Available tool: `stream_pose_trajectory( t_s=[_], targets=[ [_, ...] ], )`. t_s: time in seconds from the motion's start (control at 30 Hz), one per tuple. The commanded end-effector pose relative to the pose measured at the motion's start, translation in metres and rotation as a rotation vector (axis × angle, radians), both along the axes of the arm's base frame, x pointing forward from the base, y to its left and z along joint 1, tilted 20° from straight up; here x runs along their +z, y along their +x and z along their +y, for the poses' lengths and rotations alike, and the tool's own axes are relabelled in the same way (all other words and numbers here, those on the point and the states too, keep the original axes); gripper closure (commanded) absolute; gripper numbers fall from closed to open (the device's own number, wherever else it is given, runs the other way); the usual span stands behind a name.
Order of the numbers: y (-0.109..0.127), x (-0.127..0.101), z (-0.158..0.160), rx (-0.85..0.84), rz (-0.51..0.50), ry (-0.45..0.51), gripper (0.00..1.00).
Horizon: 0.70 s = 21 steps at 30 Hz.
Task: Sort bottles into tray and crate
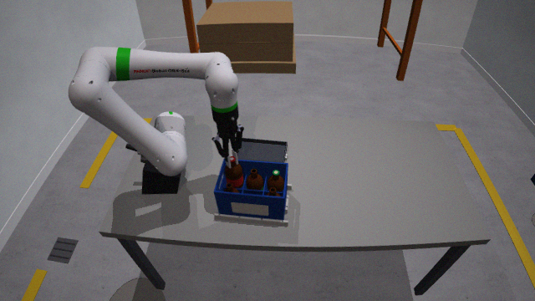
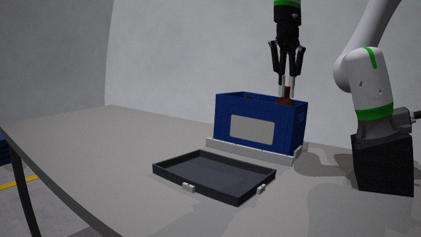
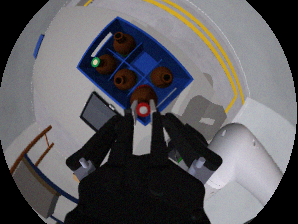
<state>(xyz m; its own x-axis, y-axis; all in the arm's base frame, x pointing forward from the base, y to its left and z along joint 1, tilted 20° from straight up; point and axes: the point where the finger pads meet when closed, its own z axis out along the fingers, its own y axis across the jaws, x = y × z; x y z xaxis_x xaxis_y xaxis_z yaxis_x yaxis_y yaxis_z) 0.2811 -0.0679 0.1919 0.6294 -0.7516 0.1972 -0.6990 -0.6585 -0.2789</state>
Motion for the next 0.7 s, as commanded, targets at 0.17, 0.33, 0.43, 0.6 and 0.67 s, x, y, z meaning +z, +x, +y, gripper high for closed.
stream_pose_trajectory(
  t_s=[0.17, 0.33, 0.43, 0.6, 0.67],
  targets=[
    [-0.011, 0.029, -0.001, 0.000, 0.000, 0.000, 1.00],
    [-0.012, 0.034, -0.001, 0.000, 0.000, 0.000, 1.00],
    [-0.016, 0.043, -0.001, 0.000, 0.000, 0.000, 1.00],
    [-0.022, 0.059, -0.002, 0.000, 0.000, 0.000, 1.00],
    [-0.024, 0.065, -0.002, 0.000, 0.000, 0.000, 1.00]
  ],
)
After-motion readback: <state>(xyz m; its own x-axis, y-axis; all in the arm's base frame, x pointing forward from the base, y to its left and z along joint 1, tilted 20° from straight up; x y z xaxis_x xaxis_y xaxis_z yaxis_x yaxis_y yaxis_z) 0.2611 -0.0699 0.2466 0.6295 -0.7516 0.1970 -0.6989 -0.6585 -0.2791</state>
